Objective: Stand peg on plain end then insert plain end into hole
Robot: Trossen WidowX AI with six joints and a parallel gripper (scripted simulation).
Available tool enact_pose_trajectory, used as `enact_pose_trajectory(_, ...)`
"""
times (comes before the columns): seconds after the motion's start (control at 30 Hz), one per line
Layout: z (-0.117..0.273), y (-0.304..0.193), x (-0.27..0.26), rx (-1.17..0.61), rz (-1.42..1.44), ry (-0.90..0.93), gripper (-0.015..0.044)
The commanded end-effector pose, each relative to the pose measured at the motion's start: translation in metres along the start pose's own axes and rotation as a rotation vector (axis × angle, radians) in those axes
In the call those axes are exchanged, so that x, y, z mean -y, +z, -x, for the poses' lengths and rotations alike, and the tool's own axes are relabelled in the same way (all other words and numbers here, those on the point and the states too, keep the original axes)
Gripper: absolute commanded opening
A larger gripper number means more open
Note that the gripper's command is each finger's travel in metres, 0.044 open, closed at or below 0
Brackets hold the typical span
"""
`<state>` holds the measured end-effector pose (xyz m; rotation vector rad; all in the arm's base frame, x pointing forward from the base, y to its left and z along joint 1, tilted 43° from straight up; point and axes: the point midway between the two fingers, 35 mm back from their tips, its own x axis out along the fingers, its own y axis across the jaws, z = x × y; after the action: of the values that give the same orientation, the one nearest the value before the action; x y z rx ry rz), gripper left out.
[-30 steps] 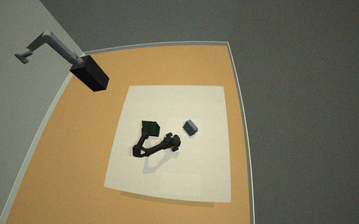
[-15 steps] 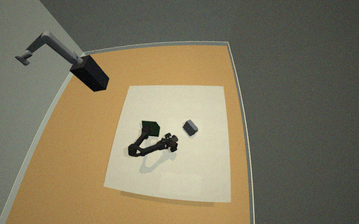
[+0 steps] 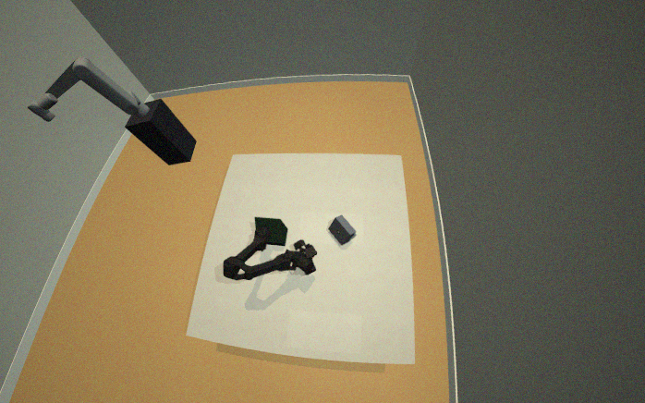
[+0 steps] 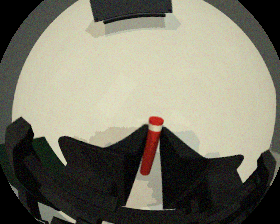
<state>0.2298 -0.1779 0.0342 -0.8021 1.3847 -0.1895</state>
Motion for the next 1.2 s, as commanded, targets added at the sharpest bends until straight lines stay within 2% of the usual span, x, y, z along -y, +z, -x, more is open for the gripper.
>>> enact_pose_trajectory(0.0, 0.004, -0.002, 0.0, 0.042, 0.003, -0.004, 0.0051)
enact_pose_trajectory(1.17, 0.022, -0.017, 0.0, 0.345, 0.007, -0.004, 0.0051)
